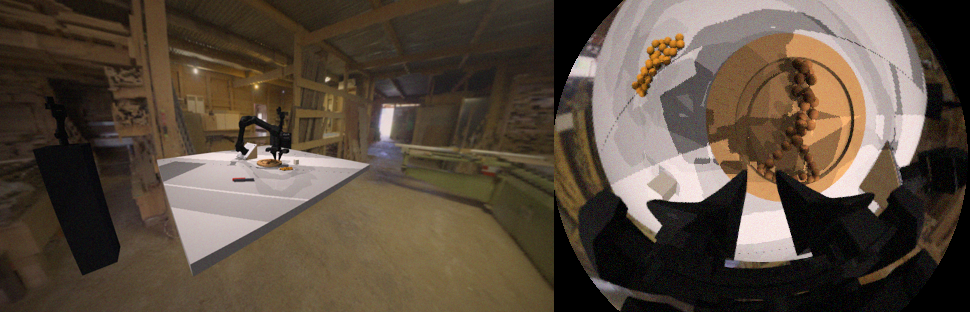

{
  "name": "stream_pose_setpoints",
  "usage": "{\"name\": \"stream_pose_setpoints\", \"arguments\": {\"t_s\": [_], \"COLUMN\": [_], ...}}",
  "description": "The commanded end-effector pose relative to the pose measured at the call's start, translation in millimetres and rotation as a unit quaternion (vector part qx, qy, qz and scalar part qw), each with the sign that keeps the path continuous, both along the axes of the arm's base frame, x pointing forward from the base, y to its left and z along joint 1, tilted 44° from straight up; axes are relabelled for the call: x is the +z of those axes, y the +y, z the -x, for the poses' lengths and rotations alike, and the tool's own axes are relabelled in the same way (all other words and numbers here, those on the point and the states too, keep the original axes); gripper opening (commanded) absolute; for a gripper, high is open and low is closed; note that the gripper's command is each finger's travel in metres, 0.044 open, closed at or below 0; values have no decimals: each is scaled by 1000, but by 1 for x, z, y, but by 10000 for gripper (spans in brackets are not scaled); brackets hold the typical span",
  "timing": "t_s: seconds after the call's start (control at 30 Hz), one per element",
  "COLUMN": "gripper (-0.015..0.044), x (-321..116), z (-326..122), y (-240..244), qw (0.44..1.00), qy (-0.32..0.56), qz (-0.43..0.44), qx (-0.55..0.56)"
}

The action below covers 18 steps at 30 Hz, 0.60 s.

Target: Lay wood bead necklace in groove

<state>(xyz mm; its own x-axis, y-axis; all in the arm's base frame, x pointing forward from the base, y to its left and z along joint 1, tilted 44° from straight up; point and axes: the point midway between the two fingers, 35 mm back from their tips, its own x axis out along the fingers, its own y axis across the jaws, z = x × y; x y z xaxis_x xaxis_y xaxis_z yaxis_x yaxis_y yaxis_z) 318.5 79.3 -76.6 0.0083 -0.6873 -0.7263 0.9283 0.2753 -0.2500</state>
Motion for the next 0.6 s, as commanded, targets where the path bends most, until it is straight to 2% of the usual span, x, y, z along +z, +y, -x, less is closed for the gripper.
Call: {"name": "stream_pose_setpoints", "arguments": {"t_s": [0.0,0.27,0.57], "gripper": [236,440,440], "x": [0,2,4], "z": [0,1,1], "y": [0,1,3], "qw": [1000,1000,1000], "qy": [0,2,1], "qz": [0,2,2], "qx": [0,0,1]}}
